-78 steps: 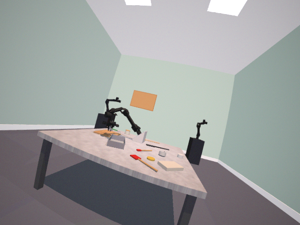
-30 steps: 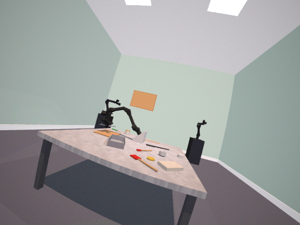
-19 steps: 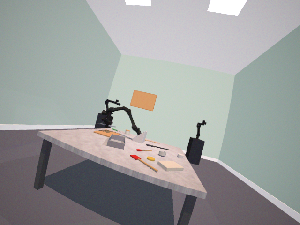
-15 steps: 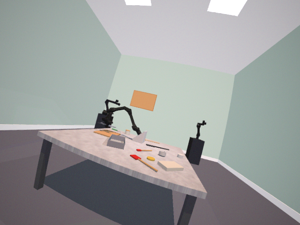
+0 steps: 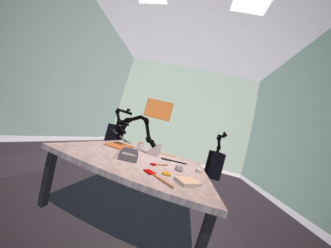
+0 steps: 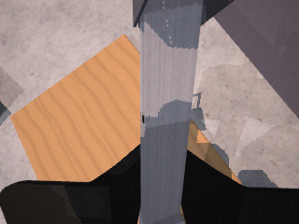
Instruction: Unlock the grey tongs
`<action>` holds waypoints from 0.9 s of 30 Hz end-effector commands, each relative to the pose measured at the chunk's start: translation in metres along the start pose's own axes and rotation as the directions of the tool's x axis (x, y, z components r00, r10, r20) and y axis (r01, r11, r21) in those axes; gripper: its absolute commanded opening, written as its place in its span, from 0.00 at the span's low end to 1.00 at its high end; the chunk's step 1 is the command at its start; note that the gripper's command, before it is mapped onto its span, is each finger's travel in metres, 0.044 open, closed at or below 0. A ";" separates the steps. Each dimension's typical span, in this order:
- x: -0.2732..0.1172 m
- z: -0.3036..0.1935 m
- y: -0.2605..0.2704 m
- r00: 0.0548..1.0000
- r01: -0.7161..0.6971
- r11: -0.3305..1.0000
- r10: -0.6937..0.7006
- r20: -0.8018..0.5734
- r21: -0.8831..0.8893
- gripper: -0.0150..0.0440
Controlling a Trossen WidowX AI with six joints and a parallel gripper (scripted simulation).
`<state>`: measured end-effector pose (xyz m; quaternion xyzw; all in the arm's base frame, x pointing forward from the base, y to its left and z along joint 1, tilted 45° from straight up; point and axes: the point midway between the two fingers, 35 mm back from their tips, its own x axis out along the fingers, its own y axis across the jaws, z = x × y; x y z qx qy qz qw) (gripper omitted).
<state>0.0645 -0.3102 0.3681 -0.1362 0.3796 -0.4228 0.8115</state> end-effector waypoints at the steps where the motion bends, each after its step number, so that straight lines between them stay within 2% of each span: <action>1: -0.015 0.006 0.001 0.992 0.004 1.000 -0.002 0.124 -0.020 0.00; 17: -0.065 0.015 0.015 0.888 0.047 0.988 0.026 0.459 -0.147 0.00; 27: -0.067 0.015 0.016 0.882 0.050 0.987 0.029 0.470 -0.154 0.00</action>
